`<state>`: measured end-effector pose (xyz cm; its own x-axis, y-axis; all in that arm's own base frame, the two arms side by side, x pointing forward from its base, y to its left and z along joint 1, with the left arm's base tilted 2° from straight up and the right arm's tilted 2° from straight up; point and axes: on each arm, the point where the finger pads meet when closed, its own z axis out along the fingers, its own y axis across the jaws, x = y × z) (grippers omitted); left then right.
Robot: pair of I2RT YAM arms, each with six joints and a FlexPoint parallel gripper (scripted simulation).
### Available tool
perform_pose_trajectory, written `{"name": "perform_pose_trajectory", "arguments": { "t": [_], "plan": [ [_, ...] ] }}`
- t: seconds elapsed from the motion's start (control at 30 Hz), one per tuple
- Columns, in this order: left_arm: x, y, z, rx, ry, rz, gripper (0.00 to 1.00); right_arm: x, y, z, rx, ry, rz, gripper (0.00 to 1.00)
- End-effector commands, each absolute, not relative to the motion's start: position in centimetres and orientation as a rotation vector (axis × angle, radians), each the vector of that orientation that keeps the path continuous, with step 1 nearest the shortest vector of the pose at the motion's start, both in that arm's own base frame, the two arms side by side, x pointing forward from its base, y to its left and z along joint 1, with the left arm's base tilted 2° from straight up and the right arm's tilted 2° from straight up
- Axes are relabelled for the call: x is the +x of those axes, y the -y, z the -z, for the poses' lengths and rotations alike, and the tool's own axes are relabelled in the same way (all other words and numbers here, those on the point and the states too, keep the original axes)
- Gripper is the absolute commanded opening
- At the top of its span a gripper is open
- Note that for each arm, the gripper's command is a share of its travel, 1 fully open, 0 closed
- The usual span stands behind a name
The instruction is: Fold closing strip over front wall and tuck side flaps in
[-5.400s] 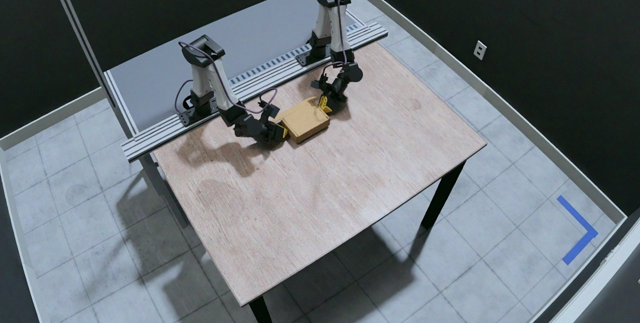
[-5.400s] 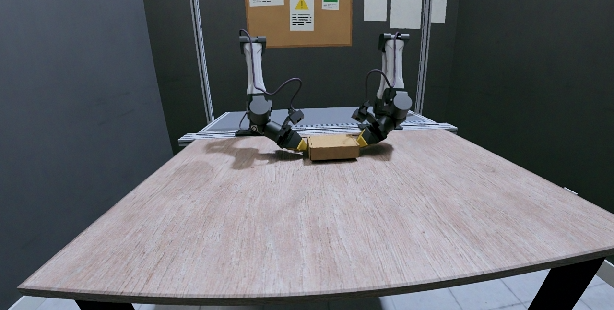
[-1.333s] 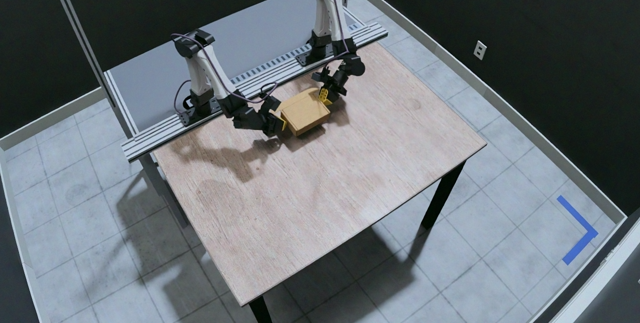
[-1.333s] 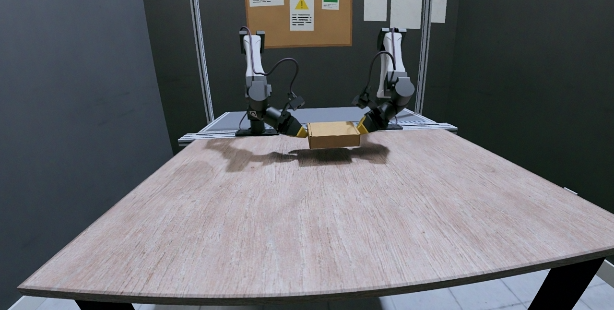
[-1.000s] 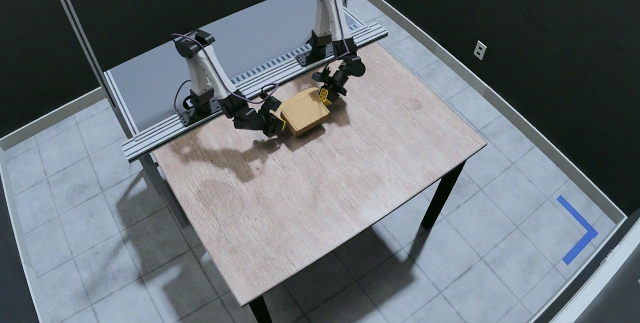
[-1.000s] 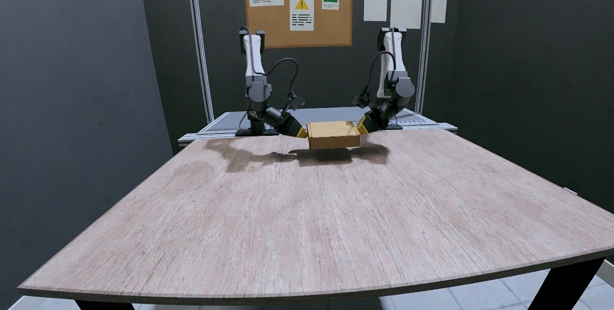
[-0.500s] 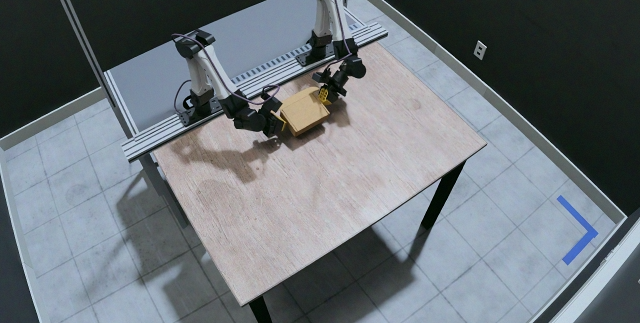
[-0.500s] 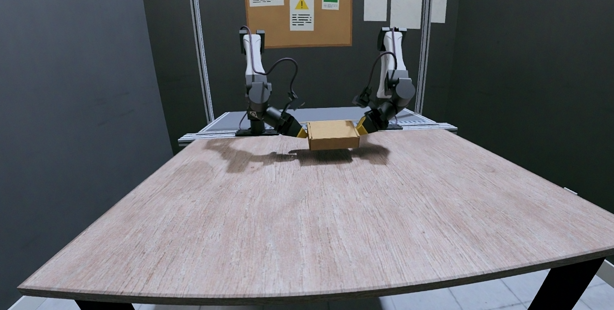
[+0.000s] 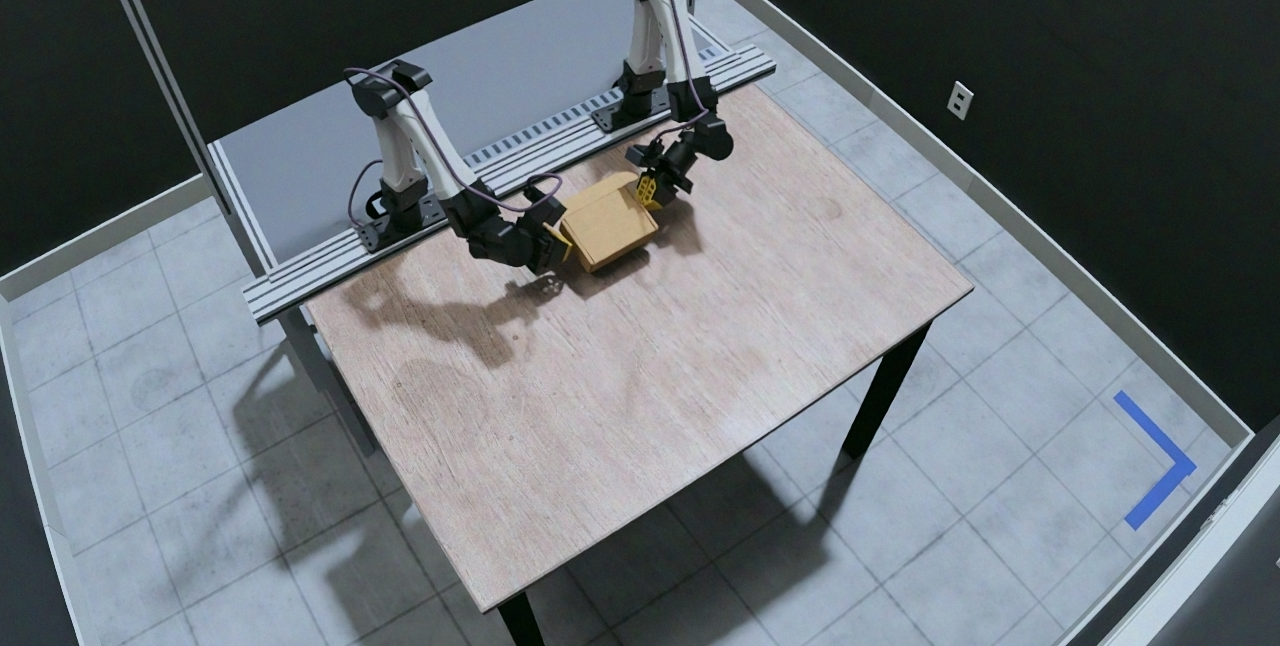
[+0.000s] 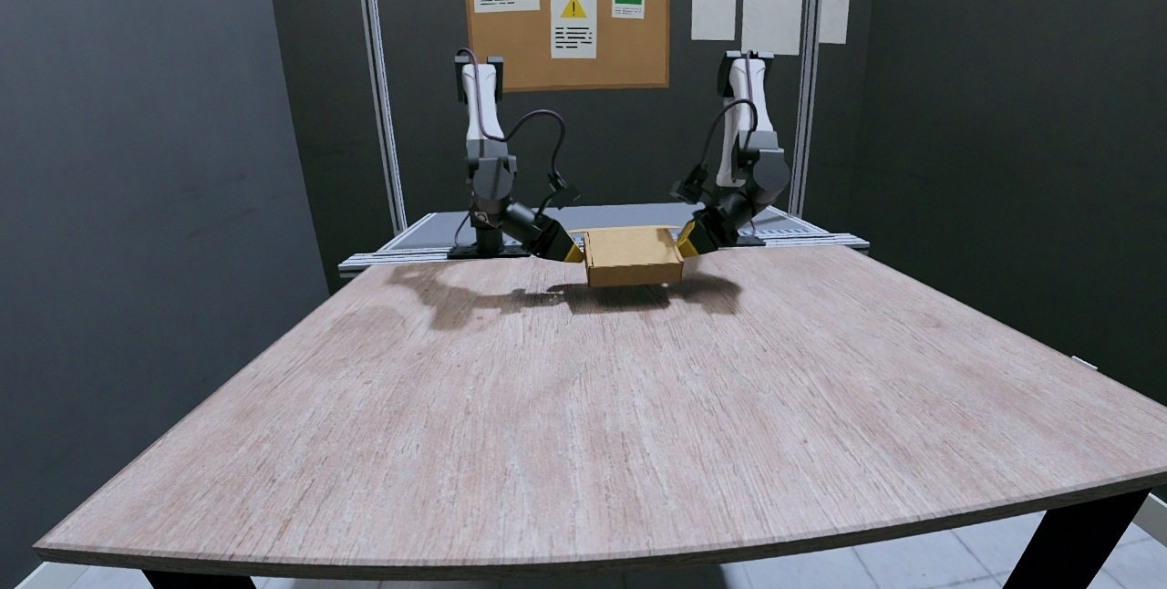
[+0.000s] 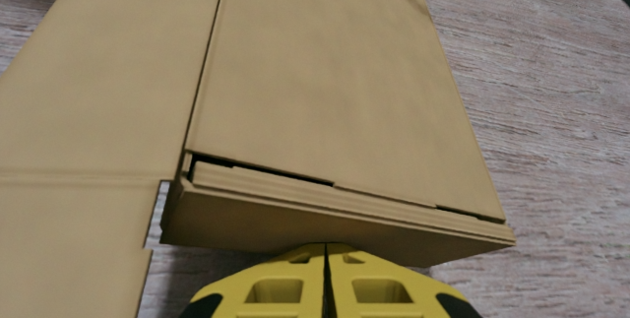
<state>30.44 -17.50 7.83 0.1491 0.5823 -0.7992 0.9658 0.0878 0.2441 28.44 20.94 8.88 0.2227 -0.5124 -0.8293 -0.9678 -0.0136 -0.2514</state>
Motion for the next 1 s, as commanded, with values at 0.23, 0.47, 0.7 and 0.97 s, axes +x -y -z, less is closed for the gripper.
{"name": "perform_pose_trajectory", "arguments": {
  "t": [0.23,0.47,0.7,0.97],
  "plan": [
    [30.20,18.75,-8.92,1.582,-1.510,0.695,0.00,28.12,-21.78,-9.88,-1.632,-1.403,-0.792,0.00],
    [30.09,18.76,-8.93,1.576,-1.534,0.727,0.00,28.02,-21.75,-9.89,-1.626,-1.428,-0.823,0.00],
    [30.03,18.68,-8.92,1.566,-1.561,0.760,0.00,27.88,-21.78,-9.88,-1.622,-1.454,-0.857,0.00],
    [29.87,18.71,-8.91,1.556,-1.595,0.806,0.00,27.72,-21.77,-9.89,-1.614,-1.487,-0.901,0.00]
  ]
}}
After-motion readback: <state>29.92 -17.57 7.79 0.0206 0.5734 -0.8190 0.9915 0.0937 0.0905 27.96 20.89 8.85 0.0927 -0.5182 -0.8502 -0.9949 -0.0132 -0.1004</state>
